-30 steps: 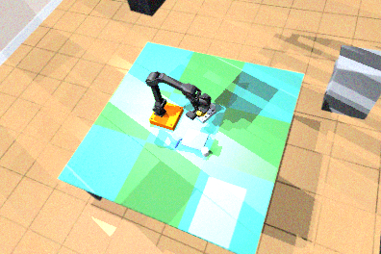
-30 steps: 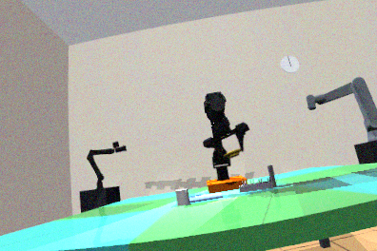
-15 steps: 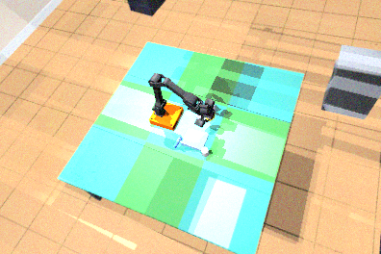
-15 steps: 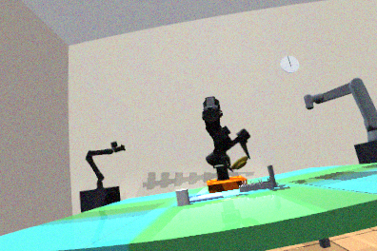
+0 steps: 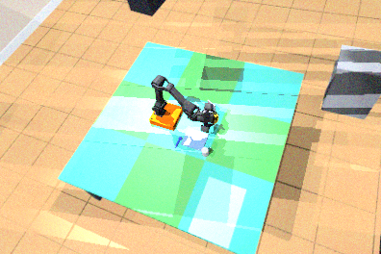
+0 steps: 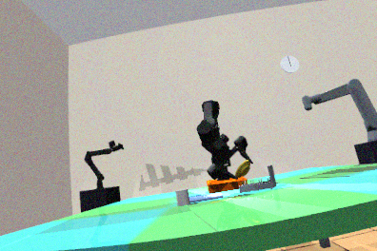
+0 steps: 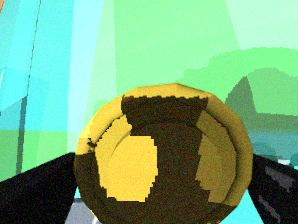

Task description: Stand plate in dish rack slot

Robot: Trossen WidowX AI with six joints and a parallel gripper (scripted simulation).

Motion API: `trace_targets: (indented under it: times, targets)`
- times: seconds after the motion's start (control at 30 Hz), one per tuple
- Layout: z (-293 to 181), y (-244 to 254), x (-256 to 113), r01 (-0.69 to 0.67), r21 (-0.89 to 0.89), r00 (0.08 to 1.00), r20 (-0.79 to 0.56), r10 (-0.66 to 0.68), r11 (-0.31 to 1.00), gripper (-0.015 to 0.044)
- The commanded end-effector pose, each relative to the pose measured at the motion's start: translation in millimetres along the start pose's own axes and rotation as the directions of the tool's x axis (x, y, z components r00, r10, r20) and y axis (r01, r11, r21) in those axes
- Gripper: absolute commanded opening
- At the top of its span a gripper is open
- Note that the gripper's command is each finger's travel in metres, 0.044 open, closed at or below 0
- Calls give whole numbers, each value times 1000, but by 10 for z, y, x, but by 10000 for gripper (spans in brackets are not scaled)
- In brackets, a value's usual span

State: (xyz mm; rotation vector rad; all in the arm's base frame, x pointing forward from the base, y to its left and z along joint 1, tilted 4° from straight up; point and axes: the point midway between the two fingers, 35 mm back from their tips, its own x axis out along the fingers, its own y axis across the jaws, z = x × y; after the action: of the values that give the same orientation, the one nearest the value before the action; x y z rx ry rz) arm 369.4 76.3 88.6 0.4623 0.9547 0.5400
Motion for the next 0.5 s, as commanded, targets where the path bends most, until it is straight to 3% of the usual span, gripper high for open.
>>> trace_targets:
  times: [0.0, 0.47]
  targets:
    - [-4, -36, 29, -67, -69, 996, 48, 70, 995, 0]
    - [-137, -100, 21, -216, -315, 947, 161, 276, 924, 0]
